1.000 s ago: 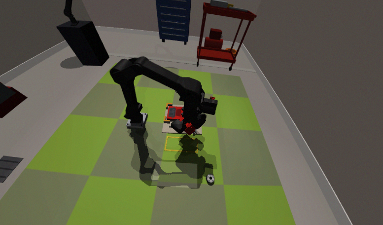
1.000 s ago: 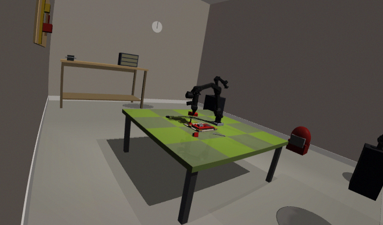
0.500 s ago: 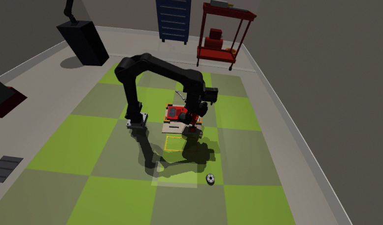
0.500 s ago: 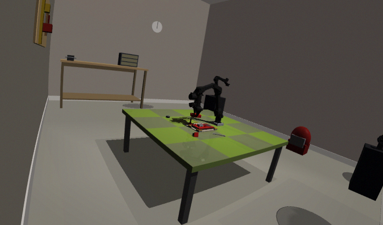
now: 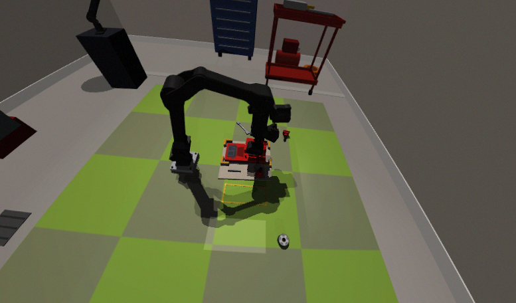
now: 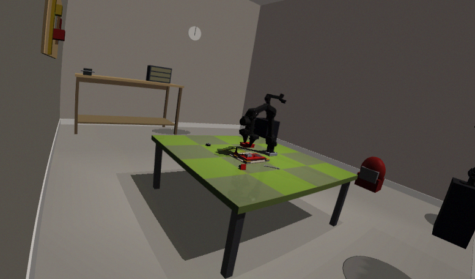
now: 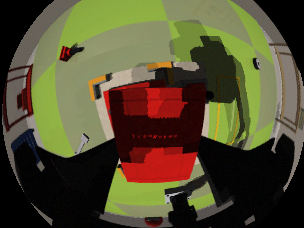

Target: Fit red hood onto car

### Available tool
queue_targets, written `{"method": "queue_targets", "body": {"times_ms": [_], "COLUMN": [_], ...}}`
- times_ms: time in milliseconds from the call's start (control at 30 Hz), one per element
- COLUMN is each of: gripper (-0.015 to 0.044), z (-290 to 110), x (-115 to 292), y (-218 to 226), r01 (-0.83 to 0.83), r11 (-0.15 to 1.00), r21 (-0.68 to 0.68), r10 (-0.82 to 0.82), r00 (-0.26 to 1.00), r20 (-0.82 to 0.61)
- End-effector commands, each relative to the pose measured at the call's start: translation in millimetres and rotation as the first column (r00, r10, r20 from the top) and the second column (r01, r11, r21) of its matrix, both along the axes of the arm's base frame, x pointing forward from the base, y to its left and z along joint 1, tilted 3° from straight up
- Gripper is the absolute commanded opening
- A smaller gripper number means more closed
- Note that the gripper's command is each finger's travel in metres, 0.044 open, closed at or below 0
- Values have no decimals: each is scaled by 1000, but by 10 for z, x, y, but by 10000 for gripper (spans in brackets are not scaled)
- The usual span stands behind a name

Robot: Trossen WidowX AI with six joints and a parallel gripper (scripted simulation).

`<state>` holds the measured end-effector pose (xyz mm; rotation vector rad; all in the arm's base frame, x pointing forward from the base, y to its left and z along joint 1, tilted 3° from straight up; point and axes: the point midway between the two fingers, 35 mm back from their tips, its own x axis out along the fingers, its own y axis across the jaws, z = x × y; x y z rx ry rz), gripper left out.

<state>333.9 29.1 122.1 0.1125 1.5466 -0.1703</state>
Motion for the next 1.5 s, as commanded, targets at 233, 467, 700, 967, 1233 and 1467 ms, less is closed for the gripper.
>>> {"method": "queue_targets", "body": {"times_ms": [233,467,700,967,1233,1467], "gripper": [0,0,0,0,0,0], "z": [11,-110,-392,-491,-491,-491], "x": [-5,-9,-18,-21,-20,-19], "y": [273,256,267,275,275,275], "r01": [-139,-139,-139,-139,-139,-139], "r11": [990,990,990,990,990,990], "r21": [-3,-3,-3,-3,-3,-3], "r10": [139,139,139,139,139,139], "r00": [990,990,990,990,990,990], "r20": [0,0,-1,-1,-1,-1]}}
